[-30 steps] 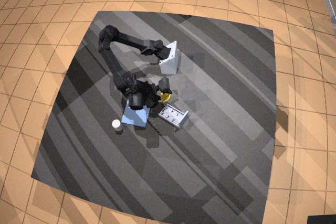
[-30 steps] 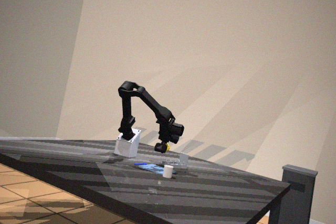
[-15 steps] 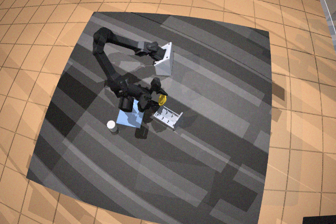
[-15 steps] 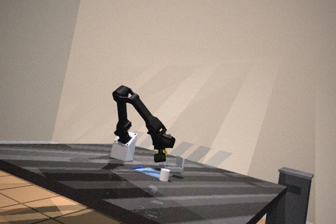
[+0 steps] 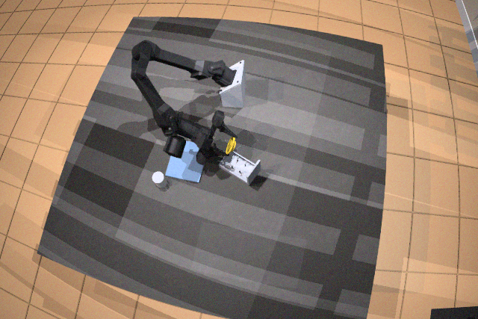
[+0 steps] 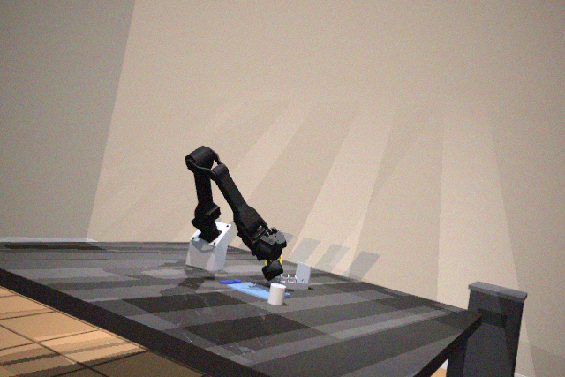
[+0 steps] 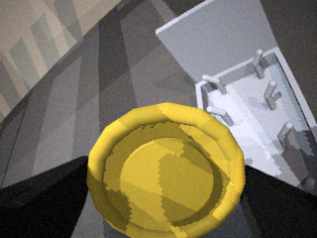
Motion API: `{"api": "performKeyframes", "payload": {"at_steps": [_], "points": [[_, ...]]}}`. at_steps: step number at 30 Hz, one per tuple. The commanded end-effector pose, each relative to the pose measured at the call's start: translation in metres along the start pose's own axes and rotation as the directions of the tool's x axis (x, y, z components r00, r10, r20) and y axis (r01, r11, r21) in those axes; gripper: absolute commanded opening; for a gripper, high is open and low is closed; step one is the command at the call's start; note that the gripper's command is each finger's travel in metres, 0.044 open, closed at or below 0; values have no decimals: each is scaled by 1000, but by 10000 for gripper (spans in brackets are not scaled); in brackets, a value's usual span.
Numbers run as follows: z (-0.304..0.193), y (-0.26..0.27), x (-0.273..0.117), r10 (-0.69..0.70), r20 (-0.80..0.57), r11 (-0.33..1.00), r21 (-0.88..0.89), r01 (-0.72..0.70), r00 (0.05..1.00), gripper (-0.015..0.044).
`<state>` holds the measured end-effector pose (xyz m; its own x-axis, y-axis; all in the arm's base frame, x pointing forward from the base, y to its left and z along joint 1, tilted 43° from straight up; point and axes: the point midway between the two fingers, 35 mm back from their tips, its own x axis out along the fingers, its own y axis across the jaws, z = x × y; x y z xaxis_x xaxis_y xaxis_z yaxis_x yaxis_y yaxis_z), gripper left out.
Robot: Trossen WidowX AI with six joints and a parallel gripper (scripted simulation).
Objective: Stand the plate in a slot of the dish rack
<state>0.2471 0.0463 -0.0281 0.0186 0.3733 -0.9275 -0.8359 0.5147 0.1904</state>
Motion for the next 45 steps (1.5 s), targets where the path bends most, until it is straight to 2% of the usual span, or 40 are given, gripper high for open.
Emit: {"api": "performKeyframes", "payload": {"at_steps": [1,13,25,45], "points": [[-2,-2,0,-2,56,998,-69,6,998,0],[-7,-12,-6,-39,248,939,-322,120,968,0],[-13,-20,-16,-100,422,790,-517,330,901,0],[-4,-22,-4,-103,426,783,-522,337,899,0]]}}
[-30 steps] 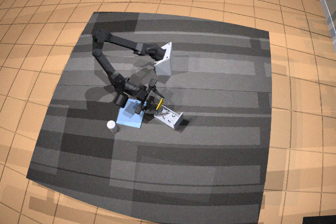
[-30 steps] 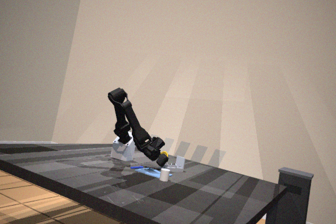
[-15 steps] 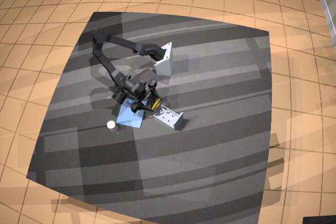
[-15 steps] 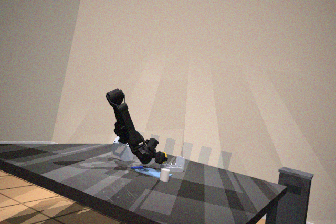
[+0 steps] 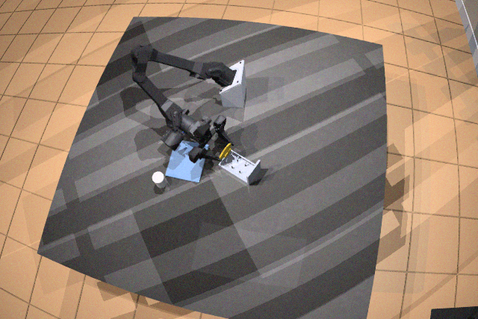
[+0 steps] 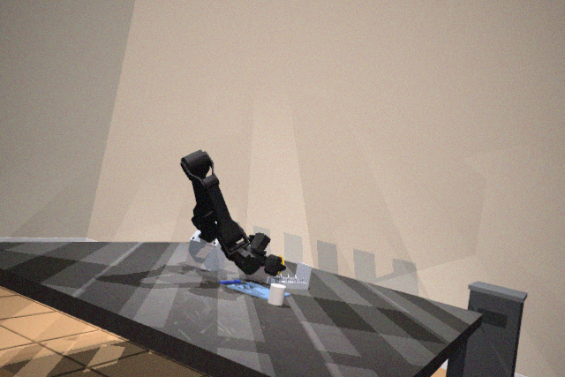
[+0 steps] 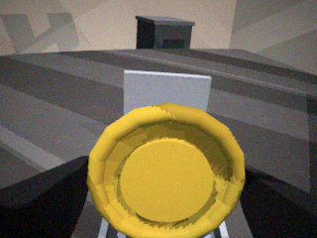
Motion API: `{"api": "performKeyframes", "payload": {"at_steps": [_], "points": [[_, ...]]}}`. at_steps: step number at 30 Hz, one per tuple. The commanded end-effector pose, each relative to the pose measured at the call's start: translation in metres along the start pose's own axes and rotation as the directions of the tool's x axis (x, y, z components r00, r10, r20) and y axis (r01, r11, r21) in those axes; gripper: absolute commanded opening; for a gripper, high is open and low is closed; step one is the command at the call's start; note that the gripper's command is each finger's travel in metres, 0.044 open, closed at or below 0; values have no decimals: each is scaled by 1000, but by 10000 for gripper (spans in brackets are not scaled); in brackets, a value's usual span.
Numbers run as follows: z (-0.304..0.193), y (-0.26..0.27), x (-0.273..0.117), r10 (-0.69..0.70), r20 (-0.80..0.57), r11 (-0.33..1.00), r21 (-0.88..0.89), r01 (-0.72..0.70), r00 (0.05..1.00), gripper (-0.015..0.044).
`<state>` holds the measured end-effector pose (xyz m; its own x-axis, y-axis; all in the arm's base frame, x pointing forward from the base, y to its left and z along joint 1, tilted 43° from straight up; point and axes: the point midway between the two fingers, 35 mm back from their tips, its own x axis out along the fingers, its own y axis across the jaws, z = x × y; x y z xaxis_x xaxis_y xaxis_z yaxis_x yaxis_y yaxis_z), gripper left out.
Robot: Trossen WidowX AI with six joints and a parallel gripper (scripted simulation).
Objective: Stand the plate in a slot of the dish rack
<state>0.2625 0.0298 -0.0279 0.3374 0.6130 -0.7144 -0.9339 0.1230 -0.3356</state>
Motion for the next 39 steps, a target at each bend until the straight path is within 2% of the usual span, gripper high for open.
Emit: {"api": "performKeyframes", "payload": {"at_steps": [1,14,20,33,39], "points": [[0,0,5,1,-2,1000,3,-1,1000,0],[4,-4,26,0,5,1000,-6,0,1000,0],[-15,-3,30,-3,6,1000,-11,3,1000,0],[-11,-2,29,0,0,1000,-7,0,1000,0],[-11,-3,29,0,1,1000,-12,0,1000,157]]}}
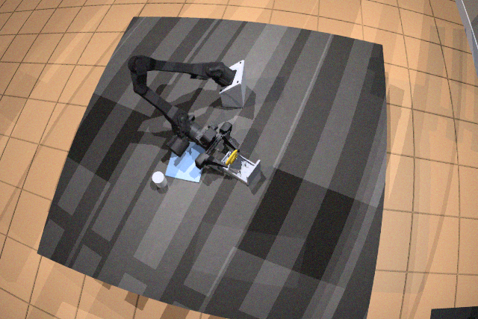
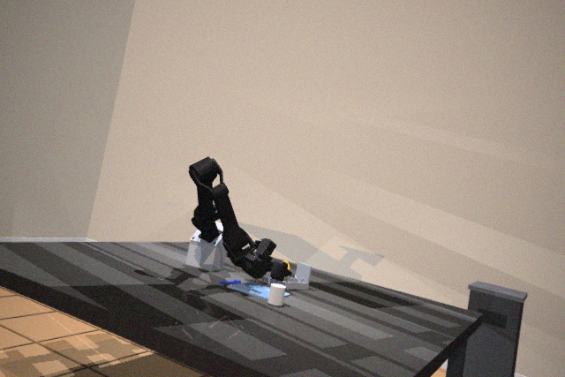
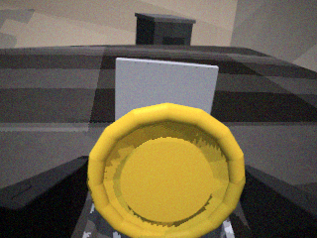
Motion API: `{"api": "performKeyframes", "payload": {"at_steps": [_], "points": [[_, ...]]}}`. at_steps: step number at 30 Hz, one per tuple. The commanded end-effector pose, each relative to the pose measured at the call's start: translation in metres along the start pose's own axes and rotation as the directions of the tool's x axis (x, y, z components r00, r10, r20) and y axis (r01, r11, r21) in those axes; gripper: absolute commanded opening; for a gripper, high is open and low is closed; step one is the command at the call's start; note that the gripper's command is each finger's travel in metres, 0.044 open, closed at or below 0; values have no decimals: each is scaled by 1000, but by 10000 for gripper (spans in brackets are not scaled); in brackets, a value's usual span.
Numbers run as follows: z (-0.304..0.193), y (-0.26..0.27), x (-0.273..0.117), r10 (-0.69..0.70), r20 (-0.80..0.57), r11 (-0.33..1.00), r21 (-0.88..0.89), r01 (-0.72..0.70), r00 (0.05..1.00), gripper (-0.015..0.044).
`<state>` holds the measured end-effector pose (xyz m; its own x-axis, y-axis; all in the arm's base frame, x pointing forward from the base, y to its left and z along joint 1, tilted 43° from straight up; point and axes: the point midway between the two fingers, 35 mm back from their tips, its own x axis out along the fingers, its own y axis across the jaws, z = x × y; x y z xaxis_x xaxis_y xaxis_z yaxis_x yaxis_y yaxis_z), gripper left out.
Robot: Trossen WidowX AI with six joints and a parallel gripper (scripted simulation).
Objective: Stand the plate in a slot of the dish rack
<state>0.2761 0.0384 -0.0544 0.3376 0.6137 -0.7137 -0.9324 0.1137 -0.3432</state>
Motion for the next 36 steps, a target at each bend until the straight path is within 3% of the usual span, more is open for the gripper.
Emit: {"api": "performKeyframes", "payload": {"at_steps": [1,9,10,15,25,29,36], "points": [[0,0,0,0,0,1000,0,0,1000,184],[0,0,0,0,0,1000,0,0,1000,394],[0,0,0,0,0,1000,0,0,1000,400],[7,-2,-1,2,-2,1000,0,-2,1000,400],[113,-12,-18,-6,4,1000,10,6,1000,400],[115,-12,-18,2,-6,1000,28,-2,1000,400],[115,-2,-13,88,-124,976,211,-61,988,400]]}}
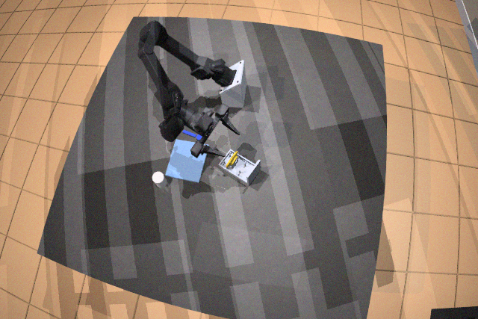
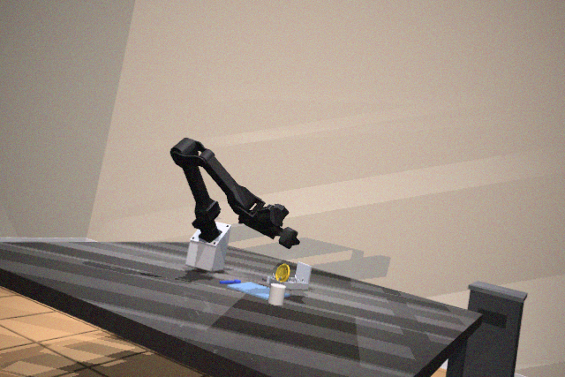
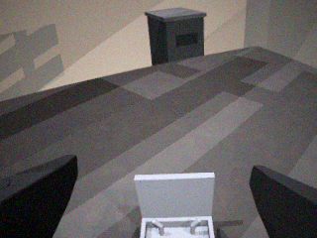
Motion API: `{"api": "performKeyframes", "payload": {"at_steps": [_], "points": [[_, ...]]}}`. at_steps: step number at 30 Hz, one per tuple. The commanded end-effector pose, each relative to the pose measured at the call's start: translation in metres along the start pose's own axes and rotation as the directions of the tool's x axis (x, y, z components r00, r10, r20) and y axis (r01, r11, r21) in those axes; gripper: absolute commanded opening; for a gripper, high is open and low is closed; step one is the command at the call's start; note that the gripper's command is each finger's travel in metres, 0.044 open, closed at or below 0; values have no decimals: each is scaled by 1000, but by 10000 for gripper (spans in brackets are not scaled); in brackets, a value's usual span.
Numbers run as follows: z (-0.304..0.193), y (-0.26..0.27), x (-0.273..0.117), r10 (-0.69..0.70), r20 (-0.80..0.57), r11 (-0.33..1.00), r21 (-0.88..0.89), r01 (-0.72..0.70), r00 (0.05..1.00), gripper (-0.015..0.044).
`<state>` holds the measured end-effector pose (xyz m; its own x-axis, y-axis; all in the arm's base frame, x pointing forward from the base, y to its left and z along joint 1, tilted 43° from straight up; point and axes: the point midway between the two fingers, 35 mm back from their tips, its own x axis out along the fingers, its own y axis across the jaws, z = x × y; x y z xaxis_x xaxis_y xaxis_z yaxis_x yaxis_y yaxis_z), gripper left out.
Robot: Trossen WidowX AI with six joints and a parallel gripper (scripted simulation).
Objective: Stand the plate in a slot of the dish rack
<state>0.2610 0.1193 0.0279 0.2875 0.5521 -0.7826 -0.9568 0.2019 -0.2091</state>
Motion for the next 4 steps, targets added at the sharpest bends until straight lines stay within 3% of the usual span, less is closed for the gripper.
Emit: {"api": "performKeyframes", "payload": {"at_steps": [1,4], "points": [[-1,4,2,28,-63,996,82,-23,998,400],[-1,8,2,57,-126,987,159,-37,990,400]]}}
